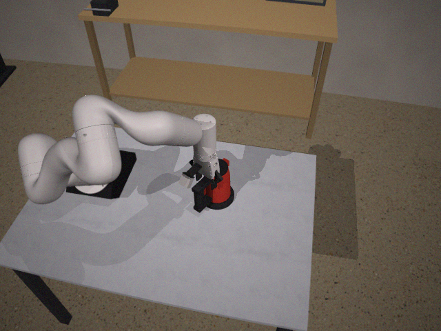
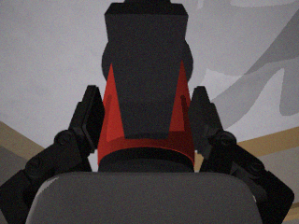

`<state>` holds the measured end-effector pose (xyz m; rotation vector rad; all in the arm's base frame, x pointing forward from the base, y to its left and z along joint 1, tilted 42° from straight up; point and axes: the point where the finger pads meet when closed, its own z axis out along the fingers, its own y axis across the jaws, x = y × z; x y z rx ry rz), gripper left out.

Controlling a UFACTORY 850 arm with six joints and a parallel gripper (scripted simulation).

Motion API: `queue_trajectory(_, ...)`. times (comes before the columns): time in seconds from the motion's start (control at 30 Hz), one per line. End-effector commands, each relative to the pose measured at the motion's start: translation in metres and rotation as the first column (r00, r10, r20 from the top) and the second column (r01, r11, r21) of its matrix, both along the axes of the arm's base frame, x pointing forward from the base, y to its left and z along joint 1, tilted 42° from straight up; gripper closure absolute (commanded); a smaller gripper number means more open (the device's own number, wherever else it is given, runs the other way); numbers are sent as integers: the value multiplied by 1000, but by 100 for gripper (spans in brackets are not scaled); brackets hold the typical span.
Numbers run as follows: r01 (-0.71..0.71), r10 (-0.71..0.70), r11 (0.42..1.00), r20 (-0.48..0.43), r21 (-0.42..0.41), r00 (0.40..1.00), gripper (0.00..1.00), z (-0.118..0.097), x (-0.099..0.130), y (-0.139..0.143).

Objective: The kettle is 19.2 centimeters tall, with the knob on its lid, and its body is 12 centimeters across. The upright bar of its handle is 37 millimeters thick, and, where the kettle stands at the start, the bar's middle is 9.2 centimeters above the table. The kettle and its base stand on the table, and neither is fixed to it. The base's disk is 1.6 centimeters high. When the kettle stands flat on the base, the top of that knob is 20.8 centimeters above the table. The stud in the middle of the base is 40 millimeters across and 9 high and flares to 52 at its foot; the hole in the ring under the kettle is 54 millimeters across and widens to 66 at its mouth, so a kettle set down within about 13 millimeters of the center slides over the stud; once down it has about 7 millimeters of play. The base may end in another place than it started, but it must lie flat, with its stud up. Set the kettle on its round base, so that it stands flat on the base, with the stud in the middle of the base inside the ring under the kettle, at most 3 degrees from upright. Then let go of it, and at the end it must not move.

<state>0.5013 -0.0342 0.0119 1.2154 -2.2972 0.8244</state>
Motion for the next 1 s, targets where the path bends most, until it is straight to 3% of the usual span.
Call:
queue_trajectory(0.0,-1,1,1000,2,0,1000,19,0,1,1)
queue_trajectory(0.63,-1,1,1000,2,0,1000,19,2,1,2)
queue_trajectory(0.97,-1,1,1000,2,0,1000,19,29,4,26)
